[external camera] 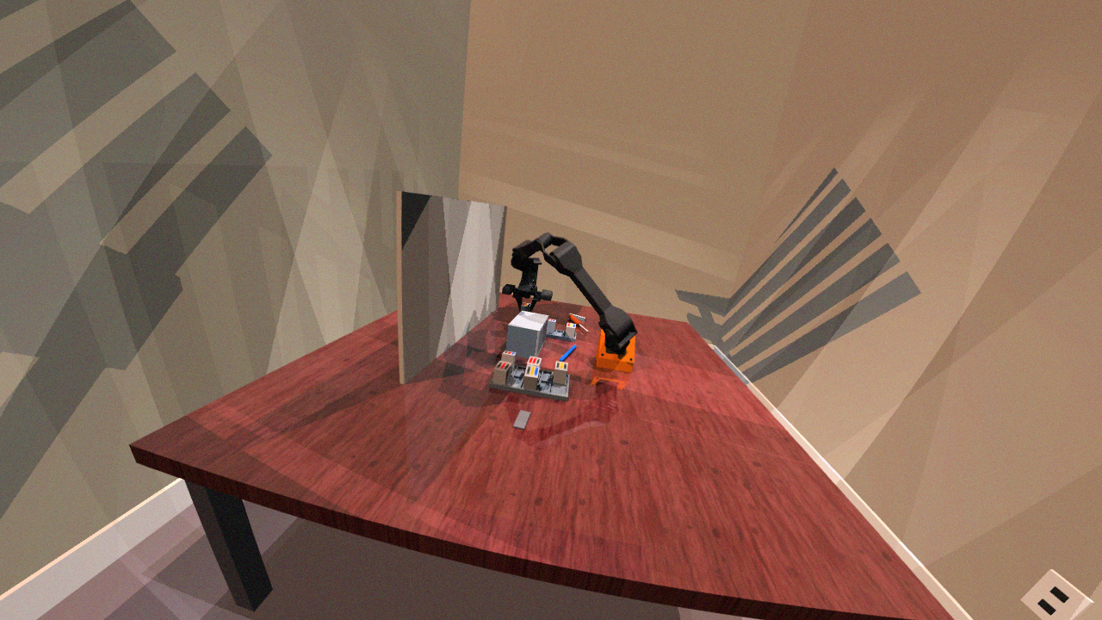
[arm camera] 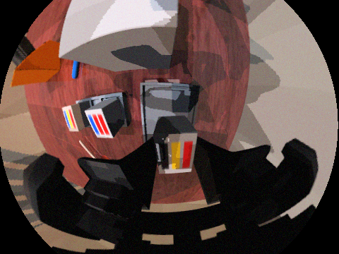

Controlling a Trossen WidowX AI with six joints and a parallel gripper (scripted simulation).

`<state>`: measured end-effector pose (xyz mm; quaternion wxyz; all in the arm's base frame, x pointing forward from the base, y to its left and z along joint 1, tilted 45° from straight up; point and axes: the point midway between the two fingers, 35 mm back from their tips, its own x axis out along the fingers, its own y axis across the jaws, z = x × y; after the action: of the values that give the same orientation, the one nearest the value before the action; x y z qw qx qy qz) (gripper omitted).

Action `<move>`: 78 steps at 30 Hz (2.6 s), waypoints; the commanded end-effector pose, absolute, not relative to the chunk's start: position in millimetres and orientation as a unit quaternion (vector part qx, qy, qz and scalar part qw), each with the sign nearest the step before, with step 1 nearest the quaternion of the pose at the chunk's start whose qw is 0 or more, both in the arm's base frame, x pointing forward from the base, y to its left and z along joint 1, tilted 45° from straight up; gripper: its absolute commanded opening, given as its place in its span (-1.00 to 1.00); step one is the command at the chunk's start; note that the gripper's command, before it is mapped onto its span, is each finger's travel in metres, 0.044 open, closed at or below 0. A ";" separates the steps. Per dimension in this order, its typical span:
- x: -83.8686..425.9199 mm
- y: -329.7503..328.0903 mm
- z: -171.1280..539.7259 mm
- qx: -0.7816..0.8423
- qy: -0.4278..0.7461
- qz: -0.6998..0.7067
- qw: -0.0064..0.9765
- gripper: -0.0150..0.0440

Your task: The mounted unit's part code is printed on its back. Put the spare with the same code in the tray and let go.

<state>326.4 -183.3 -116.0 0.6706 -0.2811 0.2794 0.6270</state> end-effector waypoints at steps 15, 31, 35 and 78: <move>326.4 -172.3 -126.0 -0.279 0.279 0.627 0.672 -0.49; 325.9 -163.1 -134.1 -0.279 0.278 0.627 0.672 -0.49; 325.6 -160.8 -136.1 -0.279 0.278 0.627 0.672 -0.49; 319.6 -233.9 -64.3 -0.285 0.282 0.616 0.678 1.00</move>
<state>318.3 -237.1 -62.1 0.6798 -0.2863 0.2826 0.6132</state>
